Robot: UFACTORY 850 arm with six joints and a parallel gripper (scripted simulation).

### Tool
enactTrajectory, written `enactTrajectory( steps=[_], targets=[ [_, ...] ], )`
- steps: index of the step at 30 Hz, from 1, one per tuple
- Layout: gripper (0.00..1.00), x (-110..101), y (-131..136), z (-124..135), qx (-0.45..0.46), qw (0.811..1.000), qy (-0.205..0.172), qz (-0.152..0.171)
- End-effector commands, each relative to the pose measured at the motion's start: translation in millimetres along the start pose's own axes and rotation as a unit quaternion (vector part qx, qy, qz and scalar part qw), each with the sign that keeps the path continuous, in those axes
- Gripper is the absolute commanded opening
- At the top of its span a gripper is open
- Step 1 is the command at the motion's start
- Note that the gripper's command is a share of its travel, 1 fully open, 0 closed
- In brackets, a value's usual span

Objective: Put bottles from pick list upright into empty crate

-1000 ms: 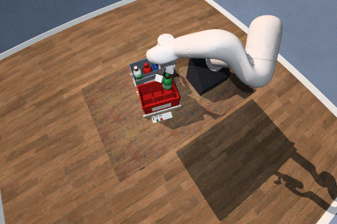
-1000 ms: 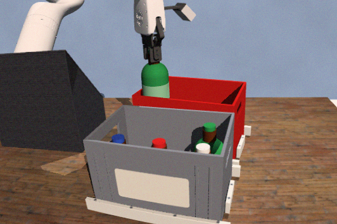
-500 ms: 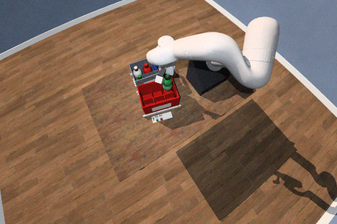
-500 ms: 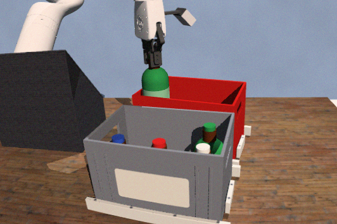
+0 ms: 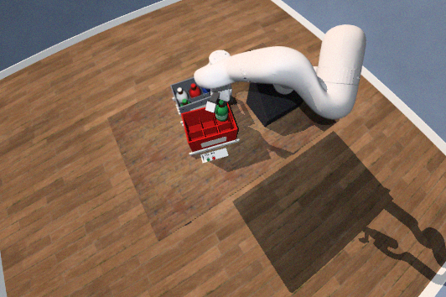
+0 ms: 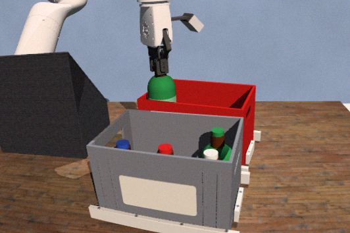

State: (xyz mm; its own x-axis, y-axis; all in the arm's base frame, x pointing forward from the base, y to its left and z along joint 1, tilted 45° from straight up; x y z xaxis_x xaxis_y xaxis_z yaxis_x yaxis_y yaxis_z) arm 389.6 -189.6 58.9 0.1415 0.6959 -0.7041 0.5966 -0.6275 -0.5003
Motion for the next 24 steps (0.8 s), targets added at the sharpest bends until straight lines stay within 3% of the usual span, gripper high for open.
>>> enactTrajectory(
  steps=[1, 24],
  targets=[
    [0.00, 4, 1, 0, 0.000, 1.000, 0.000, 0.001],
    [0.00, 23, 1, 0, 0.000, 1.000, 0.000, 0.001]
  ],
)
Point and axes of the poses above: the point where the finger pads meet when closed, its own x axis out along the fingers, its own y axis across the jaws, z = x × y, the point moved 9 cm from there along -x, back along the fingers, and after that the axes turned 9 degrees about -x, right-handed, at the moved point
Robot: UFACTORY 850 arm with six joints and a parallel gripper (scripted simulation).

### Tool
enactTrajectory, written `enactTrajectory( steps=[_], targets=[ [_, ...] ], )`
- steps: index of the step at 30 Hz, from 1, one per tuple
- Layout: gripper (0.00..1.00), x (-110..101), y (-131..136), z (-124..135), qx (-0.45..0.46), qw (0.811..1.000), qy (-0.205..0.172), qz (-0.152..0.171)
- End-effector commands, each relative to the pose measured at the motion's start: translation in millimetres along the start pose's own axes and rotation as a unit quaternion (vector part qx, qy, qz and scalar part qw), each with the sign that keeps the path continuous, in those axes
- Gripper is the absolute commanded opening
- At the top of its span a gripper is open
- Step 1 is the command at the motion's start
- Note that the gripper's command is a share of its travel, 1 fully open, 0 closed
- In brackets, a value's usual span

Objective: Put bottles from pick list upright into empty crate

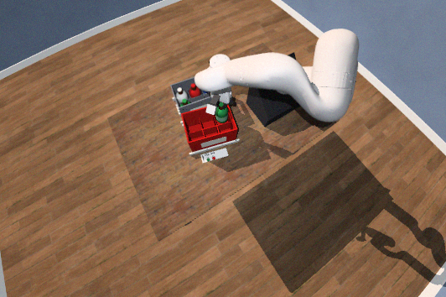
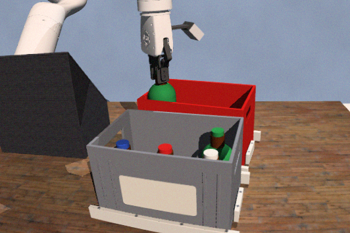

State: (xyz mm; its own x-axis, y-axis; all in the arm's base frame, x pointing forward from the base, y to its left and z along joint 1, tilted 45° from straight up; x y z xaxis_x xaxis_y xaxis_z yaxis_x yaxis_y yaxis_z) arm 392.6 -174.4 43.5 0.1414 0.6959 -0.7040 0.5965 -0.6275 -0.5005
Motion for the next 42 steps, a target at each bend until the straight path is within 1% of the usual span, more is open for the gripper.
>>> enactTrajectory(
  steps=[1, 42],
  targets=[
    [0.00, 2, 1, 0, 0.000, 1.000, 0.000, 0.001],
    [0.00, 39, 1, 0, 0.000, 1.000, 0.000, 0.001]
  ],
)
Point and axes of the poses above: the point where the finger pads meet when closed, its own x axis out along the fingers, its own y axis across the jaws, z = x × y, the point moved 9 cm from there along -x, back along the fingers, and after that the axes turned 9 degrees about -x, right-handed, at the moved point
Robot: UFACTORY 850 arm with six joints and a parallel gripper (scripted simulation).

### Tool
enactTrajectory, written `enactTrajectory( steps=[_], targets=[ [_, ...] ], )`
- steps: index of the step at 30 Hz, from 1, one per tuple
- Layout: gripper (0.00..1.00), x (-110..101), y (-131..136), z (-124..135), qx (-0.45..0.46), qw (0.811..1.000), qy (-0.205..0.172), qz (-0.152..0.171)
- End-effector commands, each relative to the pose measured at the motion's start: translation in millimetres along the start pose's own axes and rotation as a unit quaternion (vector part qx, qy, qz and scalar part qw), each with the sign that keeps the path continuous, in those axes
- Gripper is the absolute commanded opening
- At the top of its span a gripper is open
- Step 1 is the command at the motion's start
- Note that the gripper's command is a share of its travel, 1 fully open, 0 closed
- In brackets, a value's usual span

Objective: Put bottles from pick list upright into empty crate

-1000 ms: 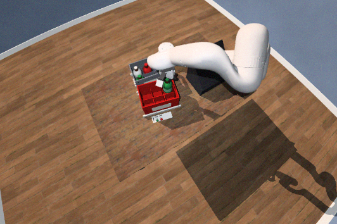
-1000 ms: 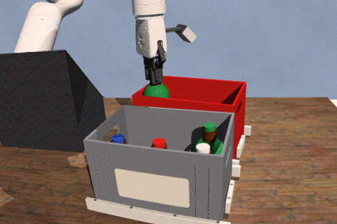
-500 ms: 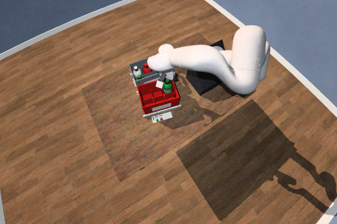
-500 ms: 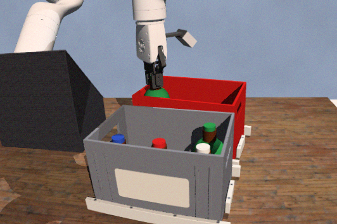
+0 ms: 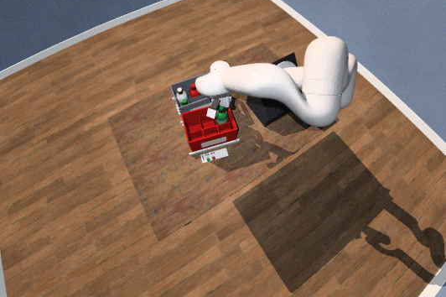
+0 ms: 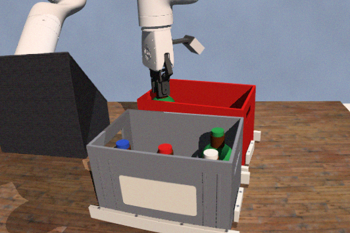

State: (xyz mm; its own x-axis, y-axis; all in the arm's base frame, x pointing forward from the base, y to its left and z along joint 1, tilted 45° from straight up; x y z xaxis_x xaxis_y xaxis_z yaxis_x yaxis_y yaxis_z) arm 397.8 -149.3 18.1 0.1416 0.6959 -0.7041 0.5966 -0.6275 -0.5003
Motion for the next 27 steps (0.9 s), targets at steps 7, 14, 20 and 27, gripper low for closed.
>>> enactTrajectory(
  steps=[7, 14, 20, 27],
  targets=[
    [0.00, 10.2, 0.6, -0.3, 0.000, 1.000, 0.000, 0.001],
    [0.00, 10.2, 0.6, -0.3, 0.000, 1.000, 0.000, 0.001],
    [0.00, 10.2, 0.6, -0.3, 0.000, 1.000, 0.000, 0.001],
    [0.00, 10.2, 0.6, -0.3, 0.000, 1.000, 0.000, 0.001]
  ],
)
Point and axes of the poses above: the point where the finger pads meet when closed, its own x axis out along the fingers, its own y axis across the jaws, z = x × y, the point moved 9 cm from there along -x, back along the fingers, and after that the axes turned 9 degrees about -x, right-handed, at the moved point
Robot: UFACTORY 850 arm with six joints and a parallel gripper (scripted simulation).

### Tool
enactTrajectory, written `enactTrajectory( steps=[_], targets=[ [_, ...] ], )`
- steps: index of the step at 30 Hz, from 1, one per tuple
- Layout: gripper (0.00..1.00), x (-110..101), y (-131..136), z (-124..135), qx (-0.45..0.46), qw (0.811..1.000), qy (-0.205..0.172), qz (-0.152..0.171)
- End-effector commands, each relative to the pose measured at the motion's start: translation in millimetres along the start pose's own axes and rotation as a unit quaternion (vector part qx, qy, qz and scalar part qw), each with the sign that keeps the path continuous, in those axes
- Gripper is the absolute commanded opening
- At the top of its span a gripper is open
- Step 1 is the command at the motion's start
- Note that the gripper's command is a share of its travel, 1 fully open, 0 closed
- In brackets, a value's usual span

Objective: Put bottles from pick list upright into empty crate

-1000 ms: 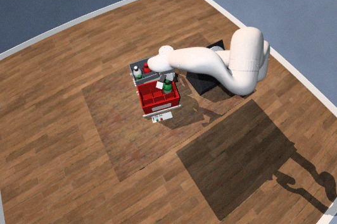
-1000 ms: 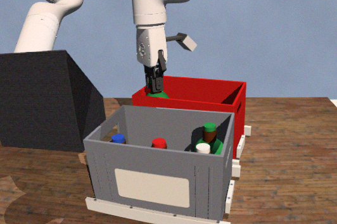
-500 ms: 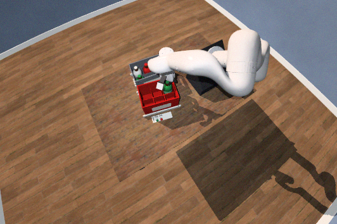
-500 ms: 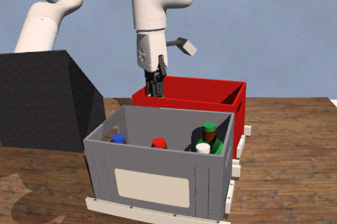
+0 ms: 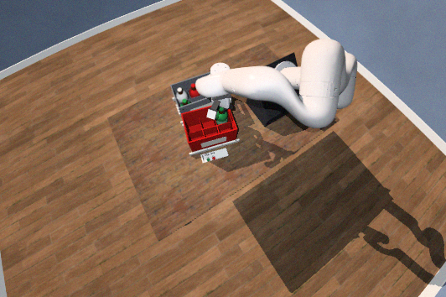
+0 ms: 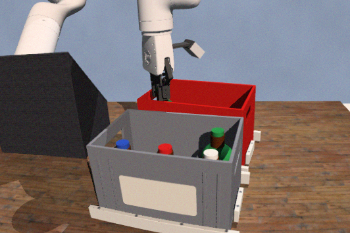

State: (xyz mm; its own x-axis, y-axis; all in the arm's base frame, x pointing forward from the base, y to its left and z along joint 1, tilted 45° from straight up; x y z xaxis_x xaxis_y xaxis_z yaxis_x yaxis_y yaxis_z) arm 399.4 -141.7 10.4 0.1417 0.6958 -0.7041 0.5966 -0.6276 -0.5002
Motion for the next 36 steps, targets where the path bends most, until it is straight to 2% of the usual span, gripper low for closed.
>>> enactTrajectory(
  steps=[1, 36],
  targets=[
    [0.00, -0.7, 0.6, -0.3, 0.000, 1.000, 0.000, 0.001],
    [0.00, 6.3, 0.5, -0.3, 0.000, 1.000, 0.000, 0.001]
  ],
)
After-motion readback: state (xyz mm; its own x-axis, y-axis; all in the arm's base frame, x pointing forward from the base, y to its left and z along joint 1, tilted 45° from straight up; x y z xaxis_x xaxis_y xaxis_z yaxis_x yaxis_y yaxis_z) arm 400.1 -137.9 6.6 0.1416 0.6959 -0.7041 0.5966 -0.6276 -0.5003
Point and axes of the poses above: the point where the finger pads meet when closed, its own x axis out along the fingers, its own y axis across the jaws, z = x × y, the point moved 9 cm from there along -x, back along the fingers, and after that the axes turned 9 degrees about -x, right-handed, at the moved point
